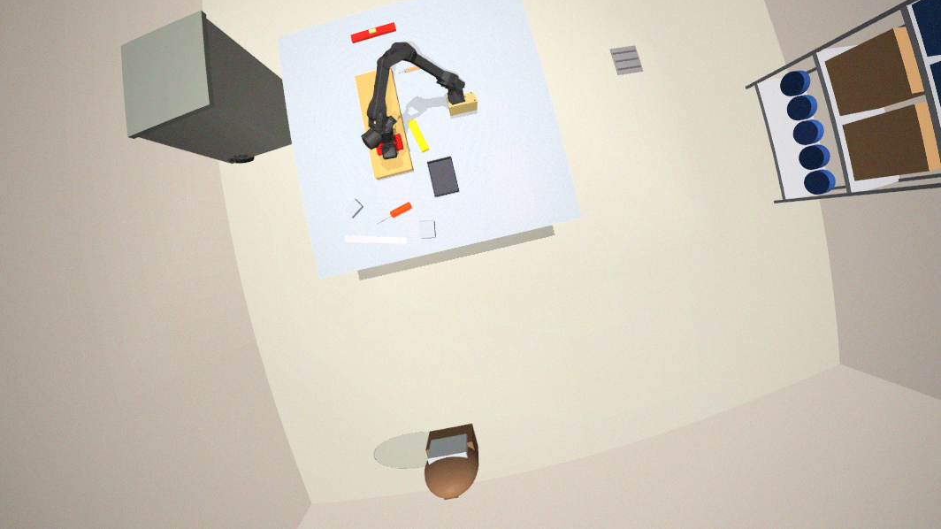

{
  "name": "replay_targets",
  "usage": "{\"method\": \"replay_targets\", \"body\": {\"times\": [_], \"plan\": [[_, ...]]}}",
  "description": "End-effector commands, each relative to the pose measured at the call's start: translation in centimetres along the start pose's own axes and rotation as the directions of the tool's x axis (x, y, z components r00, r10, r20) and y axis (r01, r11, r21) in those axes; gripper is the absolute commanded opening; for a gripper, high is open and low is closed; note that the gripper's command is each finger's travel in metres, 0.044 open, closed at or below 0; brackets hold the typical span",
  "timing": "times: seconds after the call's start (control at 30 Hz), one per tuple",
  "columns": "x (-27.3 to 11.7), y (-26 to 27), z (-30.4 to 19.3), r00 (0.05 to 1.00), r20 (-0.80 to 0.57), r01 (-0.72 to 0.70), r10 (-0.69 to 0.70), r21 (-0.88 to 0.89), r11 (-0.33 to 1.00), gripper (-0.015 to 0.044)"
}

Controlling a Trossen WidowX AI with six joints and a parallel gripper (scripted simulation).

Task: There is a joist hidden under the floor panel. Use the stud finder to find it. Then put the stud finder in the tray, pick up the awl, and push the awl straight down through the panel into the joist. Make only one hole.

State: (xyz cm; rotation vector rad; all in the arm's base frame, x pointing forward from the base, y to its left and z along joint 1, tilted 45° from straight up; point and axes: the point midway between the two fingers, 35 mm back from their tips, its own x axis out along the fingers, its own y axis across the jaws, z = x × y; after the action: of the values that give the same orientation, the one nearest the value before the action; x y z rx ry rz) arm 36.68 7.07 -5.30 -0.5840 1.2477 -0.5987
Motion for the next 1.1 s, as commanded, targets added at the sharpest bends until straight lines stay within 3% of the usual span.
{"method": "replay_targets", "body": {"times": [0.0,1.07], "plan": [[0.1,-1.1,0.1,1.0,0.001,0.006,-0.006,0.003,1.0,0.0],[0.1,-7.8,0.1,1.0,0.0,0.01,-0.01,0.001,1.0,0.0]]}}
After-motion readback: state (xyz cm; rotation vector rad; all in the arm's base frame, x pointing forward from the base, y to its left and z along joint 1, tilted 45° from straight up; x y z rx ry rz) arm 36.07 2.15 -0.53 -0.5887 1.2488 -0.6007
